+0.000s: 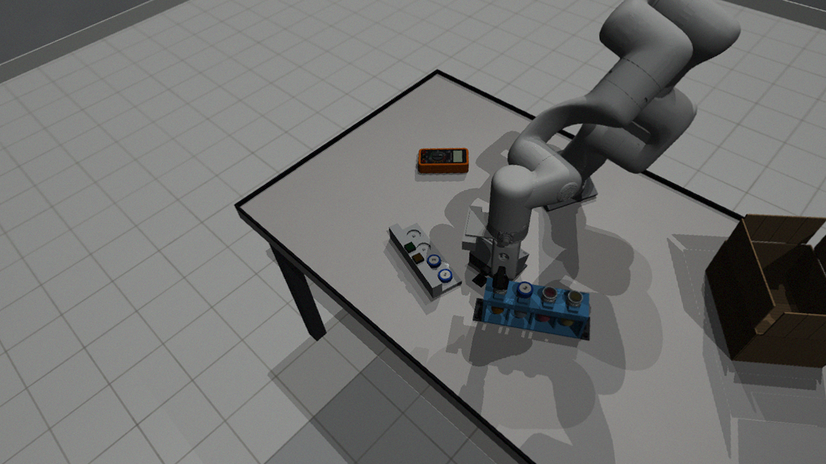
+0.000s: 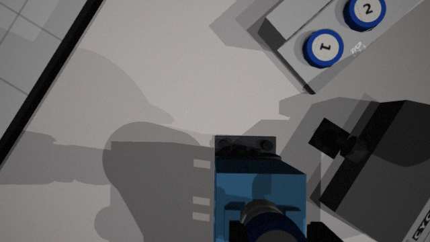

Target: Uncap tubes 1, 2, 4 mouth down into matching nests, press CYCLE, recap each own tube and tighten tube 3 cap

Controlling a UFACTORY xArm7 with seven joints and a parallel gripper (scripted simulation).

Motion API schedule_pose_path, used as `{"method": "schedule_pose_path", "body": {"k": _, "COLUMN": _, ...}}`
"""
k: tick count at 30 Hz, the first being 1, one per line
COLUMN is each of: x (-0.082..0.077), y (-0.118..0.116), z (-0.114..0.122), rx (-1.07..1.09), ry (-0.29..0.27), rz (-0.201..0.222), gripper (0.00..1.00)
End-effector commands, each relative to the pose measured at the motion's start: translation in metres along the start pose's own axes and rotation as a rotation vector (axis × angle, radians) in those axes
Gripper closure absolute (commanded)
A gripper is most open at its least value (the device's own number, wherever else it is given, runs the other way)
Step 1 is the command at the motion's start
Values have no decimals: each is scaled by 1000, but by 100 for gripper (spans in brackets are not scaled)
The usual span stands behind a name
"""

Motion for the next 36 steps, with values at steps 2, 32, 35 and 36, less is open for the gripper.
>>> {"method": "schedule_pose_path", "body": {"k": 2, "x": -17, "y": -1, "z": 0, "rx": 0, "ry": 2, "rz": -4, "gripper": 100}}
{"method": "schedule_pose_path", "body": {"k": 32, "x": -17, "y": 92, "z": -137, "rx": -748, "ry": 4, "rz": -1, "gripper": 100}}
{"method": "schedule_pose_path", "body": {"k": 35, "x": -17, "y": 105, "z": -156, "rx": -747, "ry": 4, "rz": -1, "gripper": 100}}
{"method": "schedule_pose_path", "body": {"k": 36, "x": -17, "y": 109, "z": -162, "rx": -747, "ry": 4, "rz": -1, "gripper": 100}}
Point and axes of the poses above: the point where the finger pads meet when closed, its own x axis out along the fingers, its own y axis across the jaws, z = x × y, the point moved 1 cm from there along -x, back along the fingers, and after that the axes turned 3 degrees about x, right-handed, at the moved point
